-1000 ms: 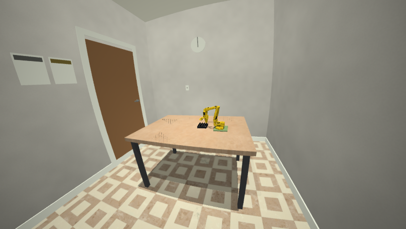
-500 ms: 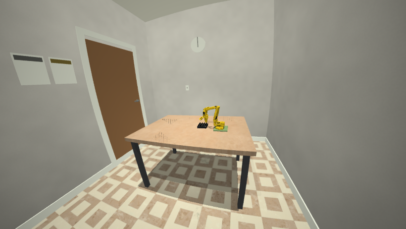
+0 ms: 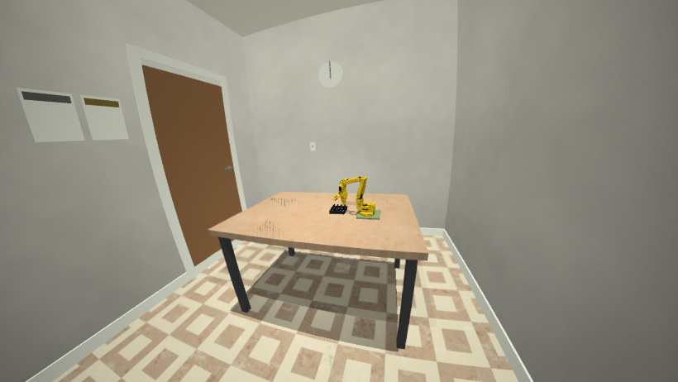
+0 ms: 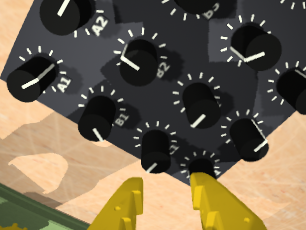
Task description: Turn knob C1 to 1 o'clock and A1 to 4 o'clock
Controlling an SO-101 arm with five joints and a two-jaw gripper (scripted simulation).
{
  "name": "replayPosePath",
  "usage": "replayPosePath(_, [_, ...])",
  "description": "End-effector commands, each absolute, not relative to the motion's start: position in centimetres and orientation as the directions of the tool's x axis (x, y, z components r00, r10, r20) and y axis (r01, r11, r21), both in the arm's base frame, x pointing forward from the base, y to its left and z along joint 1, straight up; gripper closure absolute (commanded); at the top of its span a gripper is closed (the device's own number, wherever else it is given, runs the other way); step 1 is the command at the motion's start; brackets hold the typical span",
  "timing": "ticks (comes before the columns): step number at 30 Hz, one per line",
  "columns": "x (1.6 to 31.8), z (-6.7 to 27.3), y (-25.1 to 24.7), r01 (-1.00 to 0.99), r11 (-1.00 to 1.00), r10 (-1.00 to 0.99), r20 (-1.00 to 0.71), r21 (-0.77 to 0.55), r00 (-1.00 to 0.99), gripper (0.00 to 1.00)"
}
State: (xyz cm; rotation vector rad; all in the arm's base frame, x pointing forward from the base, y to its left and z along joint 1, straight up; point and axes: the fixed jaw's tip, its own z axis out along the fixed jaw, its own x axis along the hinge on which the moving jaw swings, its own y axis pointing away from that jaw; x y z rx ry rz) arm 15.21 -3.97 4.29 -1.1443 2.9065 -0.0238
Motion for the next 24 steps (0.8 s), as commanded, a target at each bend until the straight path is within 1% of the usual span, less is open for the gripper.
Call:
replayPosePath(1, [14.9, 3.5, -4.1, -0.679, 0.734, -0.679, 0.0, 0.0, -0.734, 0.9])
replayPosePath(13, [14.9, 2.3, -4.0, -0.679, 0.734, -0.679, 0.0, 0.0, -0.734, 0.9])
replayPosePath(24, [14.8, 2.1, -4.0, -0.679, 0.734, -0.679, 0.0, 0.0, -0.734, 0.9])
